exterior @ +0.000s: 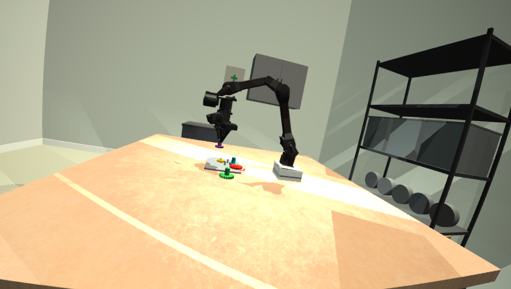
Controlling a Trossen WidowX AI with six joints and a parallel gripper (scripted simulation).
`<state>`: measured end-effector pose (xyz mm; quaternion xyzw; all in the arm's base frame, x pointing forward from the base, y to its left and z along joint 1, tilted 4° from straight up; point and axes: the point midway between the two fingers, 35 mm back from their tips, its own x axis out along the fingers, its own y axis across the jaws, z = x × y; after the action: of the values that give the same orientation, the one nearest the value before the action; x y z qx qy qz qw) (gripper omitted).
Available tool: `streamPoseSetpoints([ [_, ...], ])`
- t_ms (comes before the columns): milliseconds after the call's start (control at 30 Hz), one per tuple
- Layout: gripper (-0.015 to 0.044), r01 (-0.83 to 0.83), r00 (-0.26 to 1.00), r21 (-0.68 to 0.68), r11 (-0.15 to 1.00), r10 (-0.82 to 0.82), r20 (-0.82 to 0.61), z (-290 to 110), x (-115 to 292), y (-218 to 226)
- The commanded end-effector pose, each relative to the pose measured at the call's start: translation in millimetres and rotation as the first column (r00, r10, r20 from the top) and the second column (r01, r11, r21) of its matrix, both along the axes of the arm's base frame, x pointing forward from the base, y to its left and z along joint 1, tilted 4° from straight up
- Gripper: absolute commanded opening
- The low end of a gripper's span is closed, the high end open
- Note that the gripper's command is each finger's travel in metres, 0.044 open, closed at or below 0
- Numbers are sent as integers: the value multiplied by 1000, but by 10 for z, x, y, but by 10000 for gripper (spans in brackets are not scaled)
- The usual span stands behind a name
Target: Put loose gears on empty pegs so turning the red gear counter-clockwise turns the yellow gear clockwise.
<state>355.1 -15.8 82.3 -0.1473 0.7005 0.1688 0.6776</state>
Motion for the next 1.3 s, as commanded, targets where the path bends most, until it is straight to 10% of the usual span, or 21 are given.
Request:
streamPoseSetpoints([
  [0, 0, -5, 1000, -5, 1000, 5, 2, -24, -42, -74],
  [1267, 0, -3, 1000, -9, 1000, 3, -4, -382, -563, -709],
])
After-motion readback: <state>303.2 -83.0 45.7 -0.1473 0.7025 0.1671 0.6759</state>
